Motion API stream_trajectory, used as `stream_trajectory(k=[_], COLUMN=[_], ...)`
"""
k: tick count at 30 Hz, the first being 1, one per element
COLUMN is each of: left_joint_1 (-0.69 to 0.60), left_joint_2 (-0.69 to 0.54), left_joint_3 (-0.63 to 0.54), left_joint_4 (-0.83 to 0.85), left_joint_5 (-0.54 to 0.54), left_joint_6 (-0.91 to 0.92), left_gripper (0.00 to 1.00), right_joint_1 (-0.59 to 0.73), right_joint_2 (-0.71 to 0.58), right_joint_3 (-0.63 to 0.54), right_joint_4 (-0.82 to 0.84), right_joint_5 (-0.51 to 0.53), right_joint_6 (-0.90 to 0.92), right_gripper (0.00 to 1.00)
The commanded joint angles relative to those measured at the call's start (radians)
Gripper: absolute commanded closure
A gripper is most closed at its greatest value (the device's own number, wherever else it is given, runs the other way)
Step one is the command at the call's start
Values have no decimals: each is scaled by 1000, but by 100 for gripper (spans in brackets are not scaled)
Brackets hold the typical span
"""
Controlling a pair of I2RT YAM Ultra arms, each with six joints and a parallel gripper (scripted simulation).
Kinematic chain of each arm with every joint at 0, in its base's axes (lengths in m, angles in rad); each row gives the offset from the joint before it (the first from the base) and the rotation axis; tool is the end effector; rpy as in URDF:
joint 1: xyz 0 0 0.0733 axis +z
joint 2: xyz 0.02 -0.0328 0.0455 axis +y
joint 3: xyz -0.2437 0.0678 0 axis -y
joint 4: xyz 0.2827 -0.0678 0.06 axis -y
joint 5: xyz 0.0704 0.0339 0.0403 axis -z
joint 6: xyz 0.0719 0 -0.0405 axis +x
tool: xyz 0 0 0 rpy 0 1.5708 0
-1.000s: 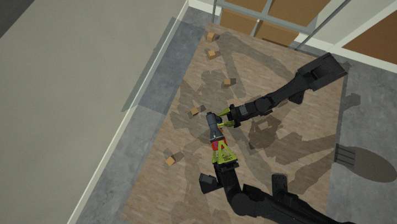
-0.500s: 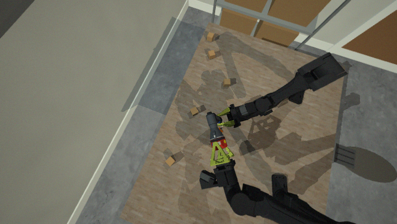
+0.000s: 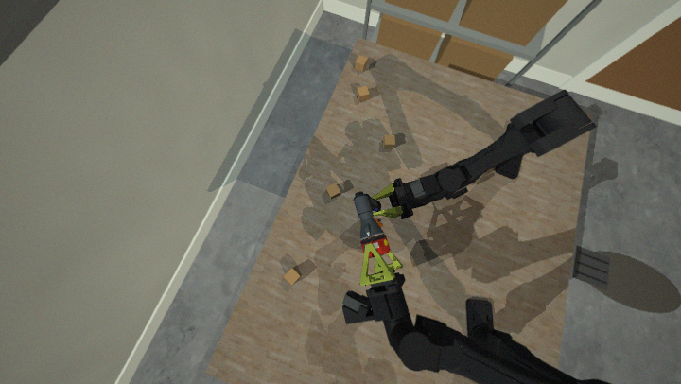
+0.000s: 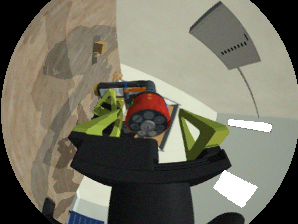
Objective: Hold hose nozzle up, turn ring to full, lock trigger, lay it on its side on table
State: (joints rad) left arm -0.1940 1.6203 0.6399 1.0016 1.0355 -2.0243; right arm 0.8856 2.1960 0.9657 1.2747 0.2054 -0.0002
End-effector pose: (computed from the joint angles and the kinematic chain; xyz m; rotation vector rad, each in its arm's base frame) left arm 0.3281 -0.1264 0.1628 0.8190 -2.0026 2.1847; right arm 0.2980 0.3431 0.0760 -0.5113 1.4661 0.5476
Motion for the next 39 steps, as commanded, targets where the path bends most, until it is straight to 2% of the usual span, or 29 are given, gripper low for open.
stream_trajectory(k=[1,4,5,7,10,16,36,39], left_joint_1=[19,34,40,53,37,37,37,7], left_joint_2=[-30,-45,-43,-46,-54,-40,-53,0], left_joint_3=[-26,18,-29,-35,14,6,14,17], left_joint_4=[23,21,23,22,25,55,15,49], left_joint_5=[12,42,49,62,44,41,43,-1], left_joint_6=[-4,-5,-8,-7,8,252,287,256], left_gripper=[8,8,8,8,8,8,8,8], right_joint_1=[-7,-7,-7,-7,-7,-7,-7,-7], right_joint_2=[-56,-56,-56,-56,-56,-56,-56,-56], right_joint_3=[40,40,40,40,40,40,40,40], right_joint_4=[84,84,84,84,84,84,84,84], right_joint_5=[-3,-3,-3,-3,-3,-3,-3,-3], right_joint_6=[7,7,7,7,7,7,7,7], right_gripper=[65,65,65,65,65,65,65,65])
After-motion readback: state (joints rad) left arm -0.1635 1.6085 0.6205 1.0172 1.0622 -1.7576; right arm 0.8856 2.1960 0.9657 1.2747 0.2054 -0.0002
